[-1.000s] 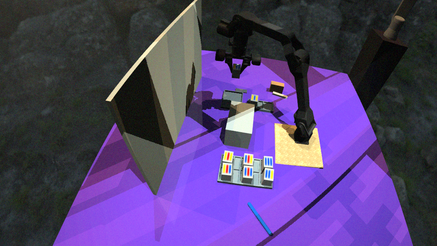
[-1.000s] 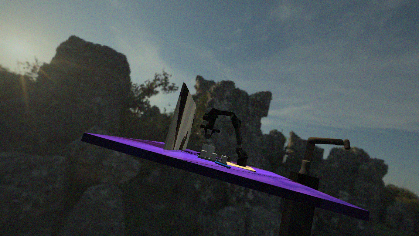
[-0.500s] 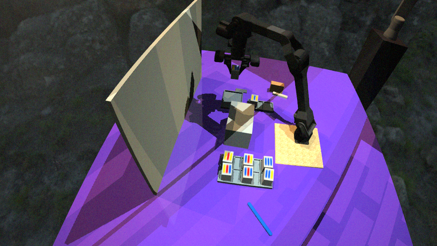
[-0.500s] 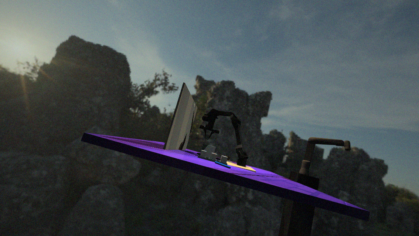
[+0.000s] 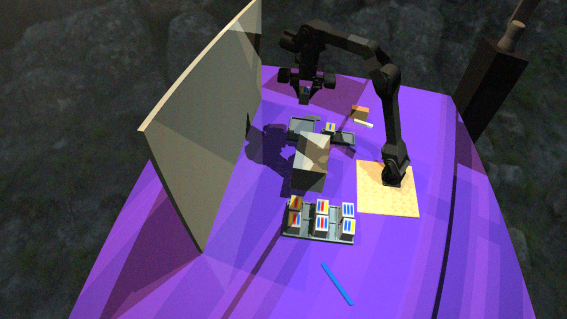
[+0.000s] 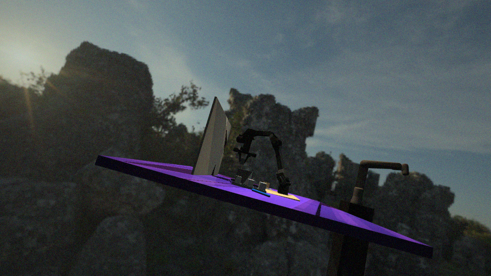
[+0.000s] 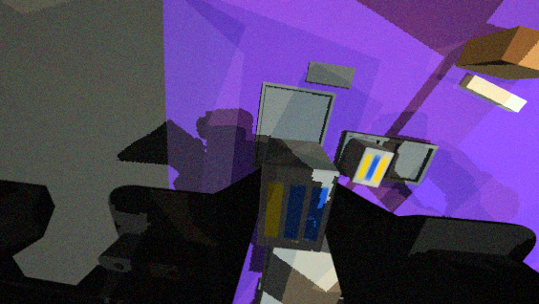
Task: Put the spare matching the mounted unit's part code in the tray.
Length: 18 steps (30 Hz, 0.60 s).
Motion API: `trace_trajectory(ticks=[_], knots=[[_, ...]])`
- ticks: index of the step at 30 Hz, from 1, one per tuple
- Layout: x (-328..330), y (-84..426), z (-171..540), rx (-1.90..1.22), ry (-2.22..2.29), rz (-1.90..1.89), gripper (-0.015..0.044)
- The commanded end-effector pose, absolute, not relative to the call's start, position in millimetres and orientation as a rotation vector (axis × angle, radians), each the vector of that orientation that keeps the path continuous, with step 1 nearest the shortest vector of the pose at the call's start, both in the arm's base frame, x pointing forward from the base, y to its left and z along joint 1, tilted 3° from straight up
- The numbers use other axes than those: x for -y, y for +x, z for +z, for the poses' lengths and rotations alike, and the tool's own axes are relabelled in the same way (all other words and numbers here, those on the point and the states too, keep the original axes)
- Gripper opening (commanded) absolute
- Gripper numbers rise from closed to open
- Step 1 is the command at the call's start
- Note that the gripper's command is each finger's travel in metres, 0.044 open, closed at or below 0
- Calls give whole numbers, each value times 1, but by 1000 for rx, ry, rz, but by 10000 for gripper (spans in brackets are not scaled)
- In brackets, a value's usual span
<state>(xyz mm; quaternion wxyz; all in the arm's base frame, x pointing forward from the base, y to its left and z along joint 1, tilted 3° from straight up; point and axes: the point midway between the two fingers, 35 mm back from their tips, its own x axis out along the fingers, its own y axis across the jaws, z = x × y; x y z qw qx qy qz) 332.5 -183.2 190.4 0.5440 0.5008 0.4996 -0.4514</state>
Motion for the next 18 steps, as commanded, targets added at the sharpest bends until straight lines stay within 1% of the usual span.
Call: trace_trajectory(ticks=[1, 18], knots=[[184, 333, 187, -1185, 1190, -1079, 0], [185, 335, 175, -1187, 1190, -1080, 0]])
